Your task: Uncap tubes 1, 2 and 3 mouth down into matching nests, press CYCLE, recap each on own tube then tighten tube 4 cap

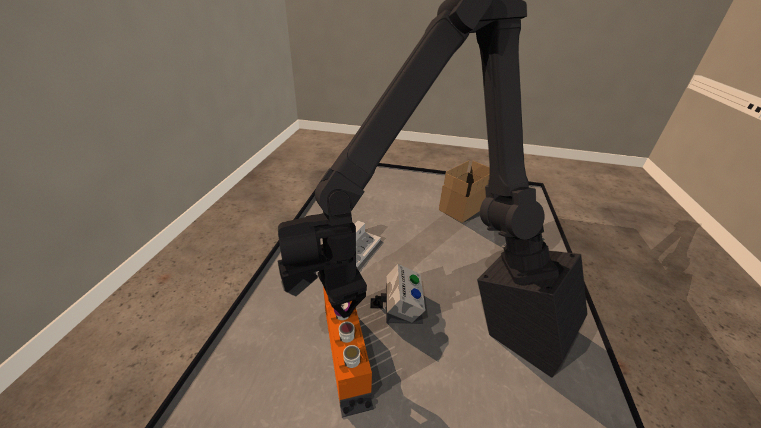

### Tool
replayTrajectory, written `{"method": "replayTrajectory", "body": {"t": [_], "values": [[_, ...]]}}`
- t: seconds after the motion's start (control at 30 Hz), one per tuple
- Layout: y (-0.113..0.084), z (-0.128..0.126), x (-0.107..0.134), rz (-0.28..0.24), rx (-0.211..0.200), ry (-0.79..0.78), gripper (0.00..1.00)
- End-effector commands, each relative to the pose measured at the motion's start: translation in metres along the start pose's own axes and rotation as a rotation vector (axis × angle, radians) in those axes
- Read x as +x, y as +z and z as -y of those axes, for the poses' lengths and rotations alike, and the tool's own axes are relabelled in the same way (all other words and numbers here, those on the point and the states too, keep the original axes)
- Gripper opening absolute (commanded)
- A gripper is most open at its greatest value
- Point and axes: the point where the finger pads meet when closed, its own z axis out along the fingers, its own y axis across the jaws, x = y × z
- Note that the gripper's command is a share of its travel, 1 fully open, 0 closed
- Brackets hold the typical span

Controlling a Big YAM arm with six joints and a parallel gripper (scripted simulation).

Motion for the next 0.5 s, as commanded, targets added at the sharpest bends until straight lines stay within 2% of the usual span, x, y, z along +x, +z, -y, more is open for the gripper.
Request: {"method": "replayTrajectory", "body": {"t": [0.0, 0.47], "values": [[-0.0232, 0.0046, -0.0218, 0.047, 0.011, 0.147, 0.49], [-0.0211, 0.0020, -0.0195, 0.038, 0.010, 0.143, 0.49]]}}
